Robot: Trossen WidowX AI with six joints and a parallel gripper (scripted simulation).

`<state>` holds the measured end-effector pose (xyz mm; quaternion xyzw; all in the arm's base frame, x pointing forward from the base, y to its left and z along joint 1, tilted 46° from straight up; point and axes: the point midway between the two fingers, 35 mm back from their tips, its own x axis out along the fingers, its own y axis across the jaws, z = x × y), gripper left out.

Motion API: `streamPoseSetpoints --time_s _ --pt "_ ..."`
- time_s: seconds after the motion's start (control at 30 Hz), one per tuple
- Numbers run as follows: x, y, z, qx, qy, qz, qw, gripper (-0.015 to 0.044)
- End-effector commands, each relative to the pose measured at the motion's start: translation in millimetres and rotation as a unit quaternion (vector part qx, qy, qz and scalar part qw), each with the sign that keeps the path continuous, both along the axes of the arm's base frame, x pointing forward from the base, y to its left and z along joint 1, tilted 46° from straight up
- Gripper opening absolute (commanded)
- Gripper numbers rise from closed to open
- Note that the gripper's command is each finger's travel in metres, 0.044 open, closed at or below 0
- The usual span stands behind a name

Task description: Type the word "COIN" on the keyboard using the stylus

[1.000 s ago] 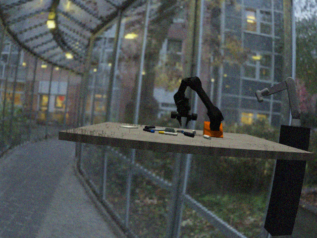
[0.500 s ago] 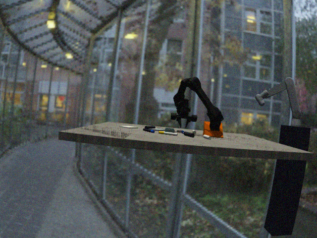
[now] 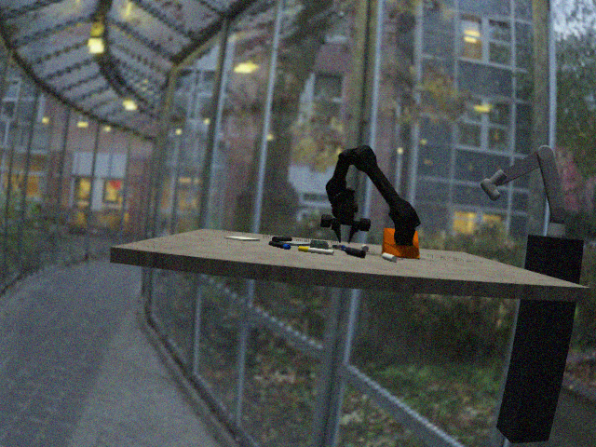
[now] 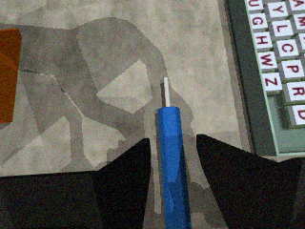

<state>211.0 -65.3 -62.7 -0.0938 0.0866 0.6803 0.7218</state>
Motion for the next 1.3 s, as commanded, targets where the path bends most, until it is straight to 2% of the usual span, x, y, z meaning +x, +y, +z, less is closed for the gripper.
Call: streamPoseSetpoints --time_s 0.0,0.97,1.13,1.27 --pt "0 3 -2 0.002 0.002 -0.001 1.000 0.0150" --pt "1 16 -14 0.002 0.002 -0.001 1.000 0.0150" --pt "1 14 -13 0.001 0.000 0.000 1.000 0.0019" --pt "1 14 -13 0.001 0.000 0.000 1.000 0.0000"
